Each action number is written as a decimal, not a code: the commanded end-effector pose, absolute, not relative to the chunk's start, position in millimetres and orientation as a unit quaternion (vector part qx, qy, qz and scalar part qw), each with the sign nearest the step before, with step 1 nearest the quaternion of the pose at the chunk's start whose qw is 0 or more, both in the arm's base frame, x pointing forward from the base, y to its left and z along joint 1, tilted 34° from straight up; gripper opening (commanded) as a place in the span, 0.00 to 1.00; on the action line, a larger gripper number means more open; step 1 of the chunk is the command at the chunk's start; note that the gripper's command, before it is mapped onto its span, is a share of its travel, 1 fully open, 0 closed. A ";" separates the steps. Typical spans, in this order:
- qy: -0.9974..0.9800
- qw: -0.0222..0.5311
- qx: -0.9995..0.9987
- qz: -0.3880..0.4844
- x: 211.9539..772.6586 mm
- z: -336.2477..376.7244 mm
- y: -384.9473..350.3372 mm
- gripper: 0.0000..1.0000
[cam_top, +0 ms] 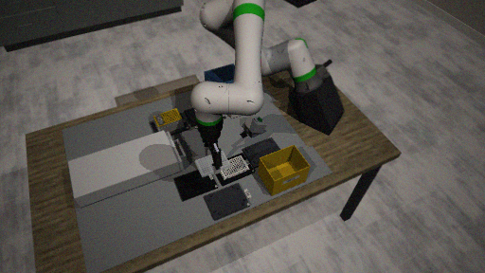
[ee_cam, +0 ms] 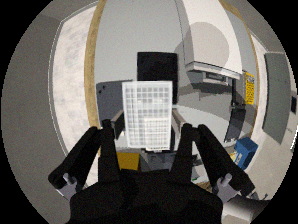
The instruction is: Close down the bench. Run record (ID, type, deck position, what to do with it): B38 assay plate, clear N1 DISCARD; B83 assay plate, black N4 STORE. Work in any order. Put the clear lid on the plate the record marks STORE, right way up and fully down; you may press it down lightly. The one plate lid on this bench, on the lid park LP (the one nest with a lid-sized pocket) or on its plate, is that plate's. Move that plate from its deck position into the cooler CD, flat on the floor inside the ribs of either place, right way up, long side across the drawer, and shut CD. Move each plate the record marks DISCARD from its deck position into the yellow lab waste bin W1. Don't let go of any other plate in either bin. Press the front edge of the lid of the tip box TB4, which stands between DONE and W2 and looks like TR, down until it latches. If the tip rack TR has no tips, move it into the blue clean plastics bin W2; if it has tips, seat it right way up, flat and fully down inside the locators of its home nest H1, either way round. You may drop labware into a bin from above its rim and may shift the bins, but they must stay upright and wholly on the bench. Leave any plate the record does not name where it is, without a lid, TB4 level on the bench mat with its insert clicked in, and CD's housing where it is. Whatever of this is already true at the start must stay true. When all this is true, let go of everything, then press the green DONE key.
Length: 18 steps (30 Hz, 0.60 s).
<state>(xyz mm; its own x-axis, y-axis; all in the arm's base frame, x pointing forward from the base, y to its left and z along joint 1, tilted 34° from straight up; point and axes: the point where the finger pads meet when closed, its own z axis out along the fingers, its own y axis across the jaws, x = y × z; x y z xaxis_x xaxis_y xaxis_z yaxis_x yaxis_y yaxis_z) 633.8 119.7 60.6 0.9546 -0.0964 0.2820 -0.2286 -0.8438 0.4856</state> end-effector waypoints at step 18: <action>-0.085 0.266 0.952 0.125 596.7 41.2 137.4 0.00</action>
